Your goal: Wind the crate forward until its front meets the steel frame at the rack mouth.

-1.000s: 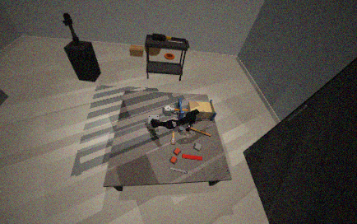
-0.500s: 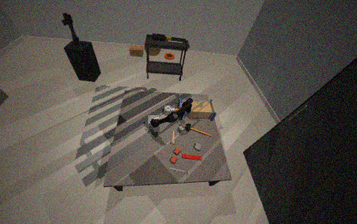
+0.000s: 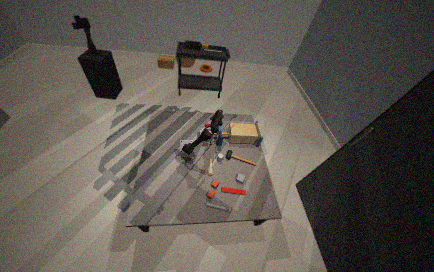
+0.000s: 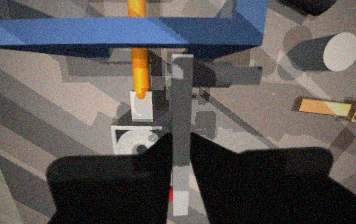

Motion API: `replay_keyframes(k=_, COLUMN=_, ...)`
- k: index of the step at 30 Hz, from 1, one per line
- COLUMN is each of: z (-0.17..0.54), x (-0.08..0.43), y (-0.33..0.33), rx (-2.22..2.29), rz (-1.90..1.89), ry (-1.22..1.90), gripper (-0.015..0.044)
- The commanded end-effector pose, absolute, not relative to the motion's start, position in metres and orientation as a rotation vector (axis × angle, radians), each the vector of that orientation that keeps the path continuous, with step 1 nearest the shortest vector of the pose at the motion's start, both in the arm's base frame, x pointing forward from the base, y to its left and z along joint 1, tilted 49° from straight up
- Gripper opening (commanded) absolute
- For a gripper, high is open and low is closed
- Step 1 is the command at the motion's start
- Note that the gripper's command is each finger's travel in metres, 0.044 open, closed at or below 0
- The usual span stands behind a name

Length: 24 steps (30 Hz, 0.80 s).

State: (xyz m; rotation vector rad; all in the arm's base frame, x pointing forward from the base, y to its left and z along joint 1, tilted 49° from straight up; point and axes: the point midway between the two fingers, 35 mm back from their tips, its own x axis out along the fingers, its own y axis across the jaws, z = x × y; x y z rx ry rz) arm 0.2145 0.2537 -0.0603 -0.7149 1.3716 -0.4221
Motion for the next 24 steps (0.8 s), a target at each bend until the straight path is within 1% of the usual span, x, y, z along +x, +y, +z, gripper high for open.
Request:
replay_keyframes(k=1, z=-0.087, x=0.182, y=0.258, rx=-0.866, rz=-0.338, ry=1.418, gripper=0.0)
replay_keyframes(k=9, z=-0.124, x=0.132, y=0.256, rx=-1.107, rz=-0.208, ry=1.472, gripper=0.0)
replay_keyframes(k=17, z=-0.121, x=0.134, y=0.256, rx=-1.082, rz=-0.207, ry=1.473, gripper=0.0)
replay_keyframes(k=24, z=-0.121, x=0.135, y=0.257, rx=-1.001, rz=-0.134, ry=1.527, gripper=0.0)
